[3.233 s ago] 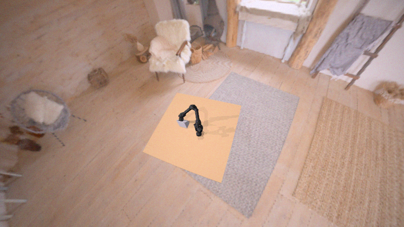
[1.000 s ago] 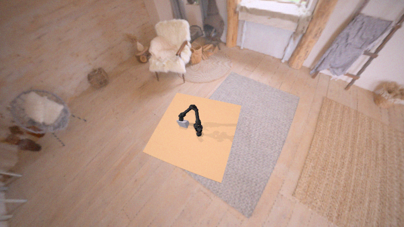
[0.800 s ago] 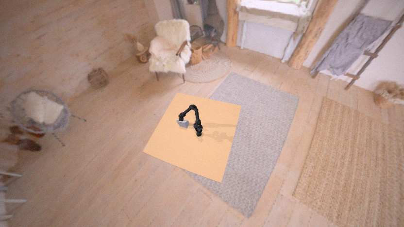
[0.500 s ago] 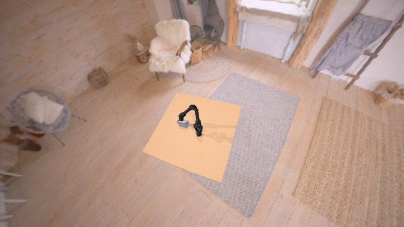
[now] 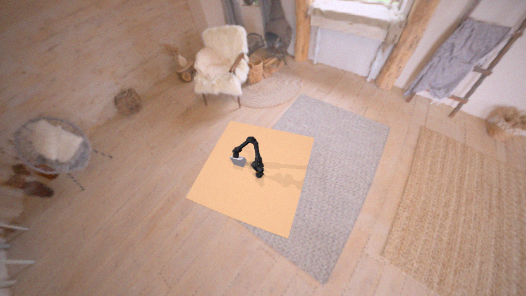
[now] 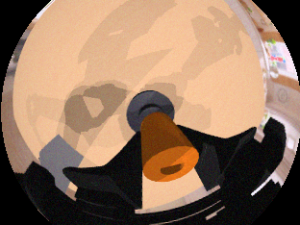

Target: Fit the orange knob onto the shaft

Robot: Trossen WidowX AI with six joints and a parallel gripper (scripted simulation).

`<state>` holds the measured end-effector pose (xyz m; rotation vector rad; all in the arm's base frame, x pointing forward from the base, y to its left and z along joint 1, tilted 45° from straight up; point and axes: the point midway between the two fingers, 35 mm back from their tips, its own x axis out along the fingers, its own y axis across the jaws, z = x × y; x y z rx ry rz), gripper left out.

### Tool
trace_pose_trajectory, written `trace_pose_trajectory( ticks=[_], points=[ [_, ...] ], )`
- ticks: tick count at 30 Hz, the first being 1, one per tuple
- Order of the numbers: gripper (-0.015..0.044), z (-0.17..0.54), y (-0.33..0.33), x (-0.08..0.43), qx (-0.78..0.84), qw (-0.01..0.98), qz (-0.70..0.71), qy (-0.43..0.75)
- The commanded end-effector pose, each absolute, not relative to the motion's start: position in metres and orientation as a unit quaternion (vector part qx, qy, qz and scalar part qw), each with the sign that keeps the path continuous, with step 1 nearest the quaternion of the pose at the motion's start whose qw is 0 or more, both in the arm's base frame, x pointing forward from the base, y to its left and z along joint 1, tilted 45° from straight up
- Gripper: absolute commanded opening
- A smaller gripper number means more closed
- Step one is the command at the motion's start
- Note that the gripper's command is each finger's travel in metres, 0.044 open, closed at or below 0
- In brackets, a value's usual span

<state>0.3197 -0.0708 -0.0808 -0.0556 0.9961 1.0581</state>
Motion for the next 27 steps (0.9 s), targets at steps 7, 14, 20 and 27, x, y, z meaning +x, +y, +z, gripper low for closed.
trace_pose_trajectory(
  ticks=[7,14,20,27],
  points=[
    [0.0,-0.0822,-0.0714,0.3203,-0.036,0.748,0.488,0.449],
    [0.0,-0.0821,-0.0699,0.3181,-0.036,0.748,0.488,0.449],
    [0.0,-0.0792,-0.0692,0.3167,-0.036,0.748,0.488,0.449],
    [0.0,-0.0785,-0.07,0.3182,-0.036,0.748,0.488,0.449]
  ],
)
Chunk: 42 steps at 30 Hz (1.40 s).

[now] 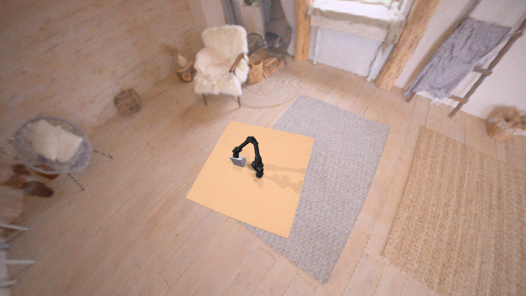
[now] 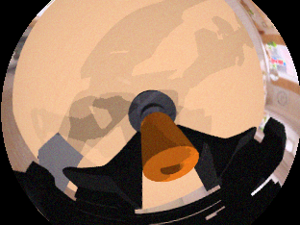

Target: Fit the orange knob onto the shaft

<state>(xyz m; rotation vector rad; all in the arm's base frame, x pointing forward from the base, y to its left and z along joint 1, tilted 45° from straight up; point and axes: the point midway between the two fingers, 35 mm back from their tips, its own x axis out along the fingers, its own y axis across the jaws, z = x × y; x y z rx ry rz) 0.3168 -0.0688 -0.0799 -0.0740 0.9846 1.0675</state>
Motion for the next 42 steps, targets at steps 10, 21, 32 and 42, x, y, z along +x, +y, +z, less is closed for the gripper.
trace_pose_trajectory(
  ticks=[10,21,32,42],
  points=[
    [0.0,-0.0825,-0.0696,0.3192,-0.036,0.748,0.488,0.449],
    [0.0,-0.082,-0.0678,0.3172,-0.036,0.748,0.488,0.449],
    [0.0,-0.0825,-0.0665,0.316,-0.036,0.748,0.488,0.449],
    [0.0,-0.0783,-0.0707,0.3155,-0.069,0.745,0.507,0.427]
  ],
)
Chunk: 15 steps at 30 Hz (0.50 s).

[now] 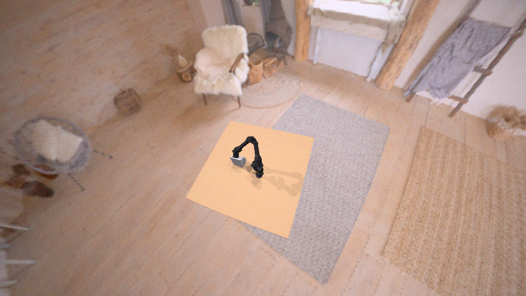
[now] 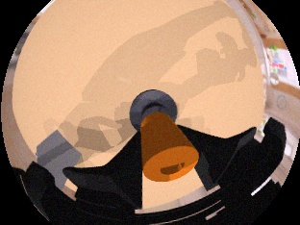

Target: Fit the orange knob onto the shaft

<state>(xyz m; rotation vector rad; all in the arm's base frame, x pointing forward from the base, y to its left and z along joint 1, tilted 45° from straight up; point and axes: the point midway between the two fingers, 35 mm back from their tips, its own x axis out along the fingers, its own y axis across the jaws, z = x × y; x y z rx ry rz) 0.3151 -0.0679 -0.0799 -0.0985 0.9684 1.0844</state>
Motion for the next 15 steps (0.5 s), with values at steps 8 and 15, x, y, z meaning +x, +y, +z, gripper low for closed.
trace_pose_trajectory(
  ticks=[8,15],
  points=[
    [0.0,-0.0807,-0.0712,0.3191,-0.114,0.74,0.532,0.396],
    [0.0,-0.0813,-0.0714,0.3215,-0.114,0.74,0.532,0.395]
  ],
)
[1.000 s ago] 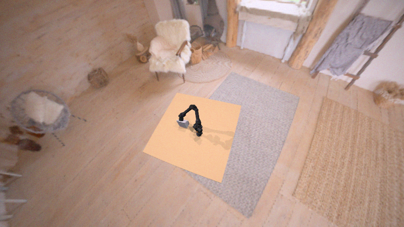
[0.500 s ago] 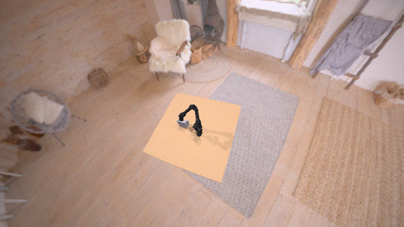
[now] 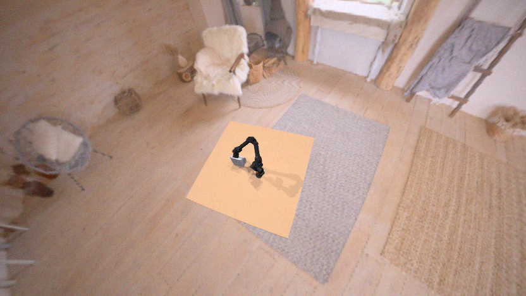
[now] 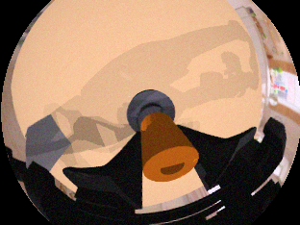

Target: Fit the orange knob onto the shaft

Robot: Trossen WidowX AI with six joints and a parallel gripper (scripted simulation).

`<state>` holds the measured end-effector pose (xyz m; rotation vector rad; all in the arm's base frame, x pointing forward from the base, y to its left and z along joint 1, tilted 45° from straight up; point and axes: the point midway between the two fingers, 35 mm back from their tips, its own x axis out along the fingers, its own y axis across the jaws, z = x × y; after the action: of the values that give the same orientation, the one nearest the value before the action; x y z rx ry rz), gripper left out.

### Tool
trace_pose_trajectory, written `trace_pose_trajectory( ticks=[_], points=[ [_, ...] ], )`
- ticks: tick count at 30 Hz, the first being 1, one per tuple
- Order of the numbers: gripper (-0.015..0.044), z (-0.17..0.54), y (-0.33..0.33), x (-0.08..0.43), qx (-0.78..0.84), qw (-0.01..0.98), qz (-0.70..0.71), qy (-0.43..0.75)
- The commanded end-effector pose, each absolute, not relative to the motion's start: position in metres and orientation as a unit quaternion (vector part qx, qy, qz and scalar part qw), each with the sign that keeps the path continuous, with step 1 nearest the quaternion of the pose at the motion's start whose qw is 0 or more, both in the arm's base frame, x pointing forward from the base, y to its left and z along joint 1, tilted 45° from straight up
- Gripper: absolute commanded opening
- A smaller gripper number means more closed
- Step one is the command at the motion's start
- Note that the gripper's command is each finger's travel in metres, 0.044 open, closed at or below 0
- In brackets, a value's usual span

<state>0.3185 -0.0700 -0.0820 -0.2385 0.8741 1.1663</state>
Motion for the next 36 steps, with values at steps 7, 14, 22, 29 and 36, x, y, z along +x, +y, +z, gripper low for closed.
trace_pose_trajectory(
  ticks=[7,14,22,29,36],
  points=[
    [0.0,-0.0807,-0.0712,0.3214,-0.114,0.74,0.532,0.395],
    [0.0,-0.0805,-0.0701,0.32,-0.114,0.74,0.532,0.395],
    [0.0,-0.0811,-0.0683,0.3164,-0.114,0.74,0.532,0.396],
    [0.0,-0.0822,-0.0681,0.3181,-0.114,0.74,0.532,0.395],
    [0.0,-0.0819,-0.069,0.3187,-0.114,0.74,0.532,0.395]
  ],
)
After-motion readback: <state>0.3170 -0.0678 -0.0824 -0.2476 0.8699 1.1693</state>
